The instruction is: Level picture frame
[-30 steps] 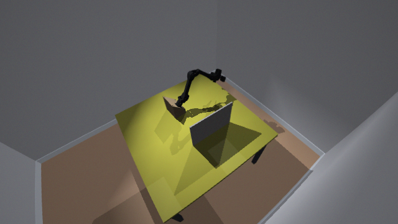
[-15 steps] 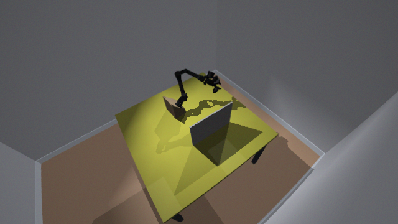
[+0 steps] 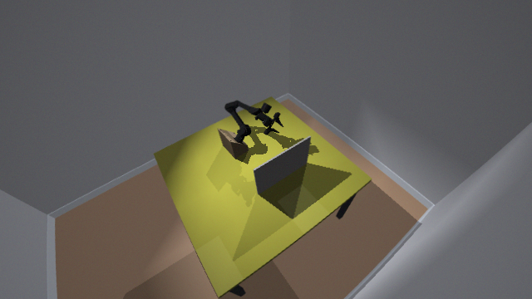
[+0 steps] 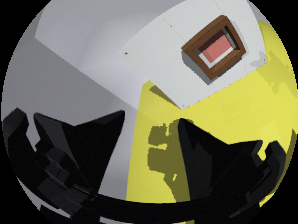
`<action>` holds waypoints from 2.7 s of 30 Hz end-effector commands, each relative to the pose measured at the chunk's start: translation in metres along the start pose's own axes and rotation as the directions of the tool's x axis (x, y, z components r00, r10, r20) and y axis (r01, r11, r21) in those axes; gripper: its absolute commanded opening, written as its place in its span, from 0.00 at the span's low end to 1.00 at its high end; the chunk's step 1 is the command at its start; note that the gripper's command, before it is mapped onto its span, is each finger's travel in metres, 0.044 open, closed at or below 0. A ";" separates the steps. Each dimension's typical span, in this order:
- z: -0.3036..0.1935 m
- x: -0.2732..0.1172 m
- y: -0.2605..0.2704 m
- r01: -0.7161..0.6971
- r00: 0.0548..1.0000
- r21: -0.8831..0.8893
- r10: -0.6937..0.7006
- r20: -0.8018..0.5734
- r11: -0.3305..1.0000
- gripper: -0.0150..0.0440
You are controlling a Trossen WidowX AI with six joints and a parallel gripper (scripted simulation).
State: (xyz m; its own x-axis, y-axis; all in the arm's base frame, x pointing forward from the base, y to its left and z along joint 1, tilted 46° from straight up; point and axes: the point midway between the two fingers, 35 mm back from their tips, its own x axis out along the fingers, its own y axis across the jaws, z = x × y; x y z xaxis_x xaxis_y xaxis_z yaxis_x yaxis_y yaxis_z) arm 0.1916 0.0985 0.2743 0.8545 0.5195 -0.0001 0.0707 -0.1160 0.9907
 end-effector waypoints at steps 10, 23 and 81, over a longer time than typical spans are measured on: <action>0.092 -0.034 -0.079 -0.195 0.892 0.450 -0.033 0.452 0.872 0.69; 0.092 -0.034 -0.079 -0.195 0.892 0.450 -0.033 0.452 0.872 0.69; 0.092 -0.034 -0.079 -0.195 0.892 0.450 -0.033 0.452 0.872 0.69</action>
State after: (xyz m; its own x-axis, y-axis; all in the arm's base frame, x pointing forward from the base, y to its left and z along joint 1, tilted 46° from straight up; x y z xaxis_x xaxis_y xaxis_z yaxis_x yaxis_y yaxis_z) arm 0.2041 0.0131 0.1843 0.9916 0.0906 -0.0921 0.1276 -0.5787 0.8055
